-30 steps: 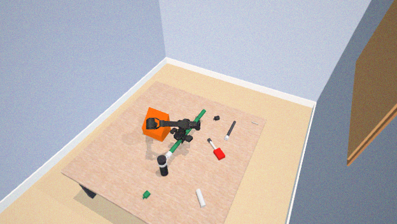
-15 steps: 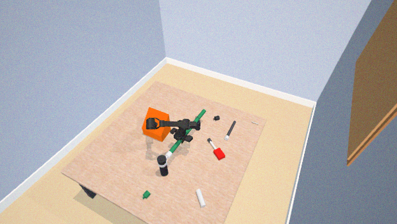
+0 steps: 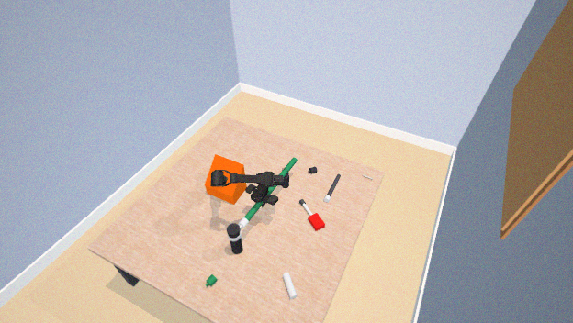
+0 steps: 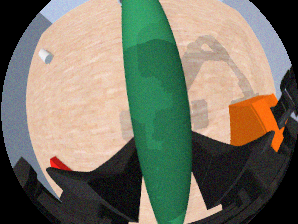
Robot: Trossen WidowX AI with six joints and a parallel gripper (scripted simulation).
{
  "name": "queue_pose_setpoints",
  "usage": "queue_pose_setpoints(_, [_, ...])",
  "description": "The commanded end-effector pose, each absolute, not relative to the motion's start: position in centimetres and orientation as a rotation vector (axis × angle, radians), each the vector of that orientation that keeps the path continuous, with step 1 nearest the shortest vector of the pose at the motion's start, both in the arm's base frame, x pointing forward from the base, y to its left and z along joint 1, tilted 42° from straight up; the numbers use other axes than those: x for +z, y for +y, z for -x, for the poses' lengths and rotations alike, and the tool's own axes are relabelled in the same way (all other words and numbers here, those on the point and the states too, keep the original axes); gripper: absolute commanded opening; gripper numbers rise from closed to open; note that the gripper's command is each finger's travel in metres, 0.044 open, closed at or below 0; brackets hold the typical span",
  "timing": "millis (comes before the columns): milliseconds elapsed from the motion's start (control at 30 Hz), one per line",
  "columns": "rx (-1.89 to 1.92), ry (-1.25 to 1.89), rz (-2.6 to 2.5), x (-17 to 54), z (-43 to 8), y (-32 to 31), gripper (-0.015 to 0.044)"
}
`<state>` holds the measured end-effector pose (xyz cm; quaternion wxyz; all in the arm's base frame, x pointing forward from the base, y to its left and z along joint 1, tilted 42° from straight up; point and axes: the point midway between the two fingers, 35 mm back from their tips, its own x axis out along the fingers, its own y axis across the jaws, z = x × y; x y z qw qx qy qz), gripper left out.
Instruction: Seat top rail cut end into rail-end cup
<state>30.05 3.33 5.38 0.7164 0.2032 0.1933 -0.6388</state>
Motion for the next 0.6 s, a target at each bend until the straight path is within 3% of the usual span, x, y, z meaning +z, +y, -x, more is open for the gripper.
queue_pose_setpoints(0, [-1.411, 0.418, -0.440, 6.01, -30.13, 3.08, 0.0000])
queue_pose_setpoints(567, [-1.415, 0.428, -0.449, 5.63, -30.08, 3.27, 0.0000])
